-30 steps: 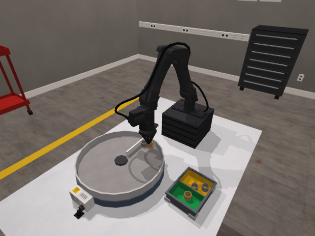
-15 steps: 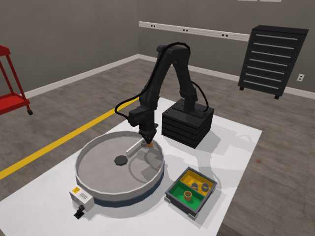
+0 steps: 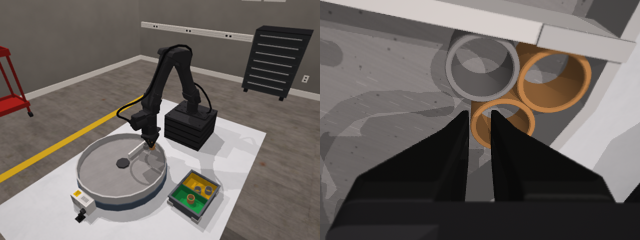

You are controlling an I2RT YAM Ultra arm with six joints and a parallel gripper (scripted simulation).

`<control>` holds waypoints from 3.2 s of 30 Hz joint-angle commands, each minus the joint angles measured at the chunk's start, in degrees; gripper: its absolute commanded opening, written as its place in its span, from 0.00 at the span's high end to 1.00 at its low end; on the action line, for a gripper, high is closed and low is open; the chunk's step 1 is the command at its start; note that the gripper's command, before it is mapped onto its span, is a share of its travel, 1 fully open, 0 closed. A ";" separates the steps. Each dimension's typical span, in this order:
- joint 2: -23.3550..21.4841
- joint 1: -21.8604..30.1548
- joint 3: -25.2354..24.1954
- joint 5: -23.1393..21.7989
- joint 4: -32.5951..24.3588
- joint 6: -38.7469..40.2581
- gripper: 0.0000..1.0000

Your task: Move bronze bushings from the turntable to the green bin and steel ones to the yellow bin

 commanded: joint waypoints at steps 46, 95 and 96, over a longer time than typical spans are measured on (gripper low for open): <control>-1.33 0.00 -0.33 0.35 0.20 -0.18 1.00; -7.91 -0.03 3.81 0.44 -8.97 -0.20 1.00; -8.51 -0.03 4.17 0.44 -9.92 -0.20 1.00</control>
